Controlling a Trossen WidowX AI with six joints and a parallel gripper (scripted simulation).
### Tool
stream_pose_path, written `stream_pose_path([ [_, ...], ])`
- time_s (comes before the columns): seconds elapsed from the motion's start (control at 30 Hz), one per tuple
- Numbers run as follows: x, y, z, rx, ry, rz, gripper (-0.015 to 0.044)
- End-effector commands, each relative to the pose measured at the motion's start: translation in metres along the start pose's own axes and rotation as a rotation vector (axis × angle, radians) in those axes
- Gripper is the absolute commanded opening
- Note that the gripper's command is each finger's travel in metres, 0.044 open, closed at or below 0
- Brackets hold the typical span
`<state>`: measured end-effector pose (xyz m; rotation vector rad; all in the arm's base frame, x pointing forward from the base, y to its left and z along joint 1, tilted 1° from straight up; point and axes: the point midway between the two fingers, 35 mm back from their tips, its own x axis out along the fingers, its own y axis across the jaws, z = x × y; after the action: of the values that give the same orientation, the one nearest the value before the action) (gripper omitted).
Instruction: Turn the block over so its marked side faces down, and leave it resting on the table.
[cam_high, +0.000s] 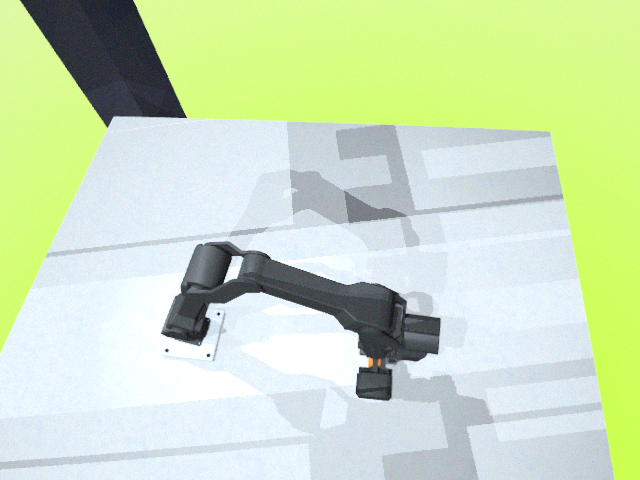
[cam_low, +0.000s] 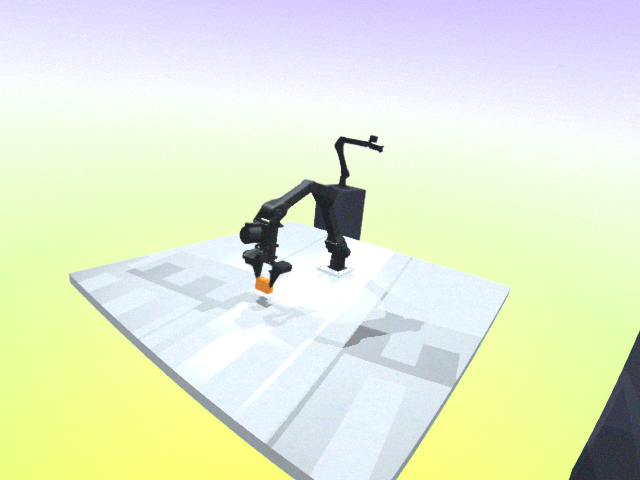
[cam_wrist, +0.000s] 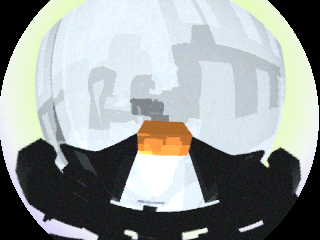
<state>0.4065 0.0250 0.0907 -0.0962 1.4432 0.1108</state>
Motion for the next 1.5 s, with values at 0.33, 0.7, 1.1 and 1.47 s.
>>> stream_pose_path([
  [0.33,0.007,0.0,0.001,0.003,-0.179,0.005,0.0],
  [0.7,0.009,0.0,-0.002,0.002,-0.327,0.005,0.0],
  [1.1,0.008,0.001,-0.009,0.0,-0.479,0.004,0.0],
  [1.47,0.029,0.0,0.001,0.003,-0.614,0.004,0.0],
])
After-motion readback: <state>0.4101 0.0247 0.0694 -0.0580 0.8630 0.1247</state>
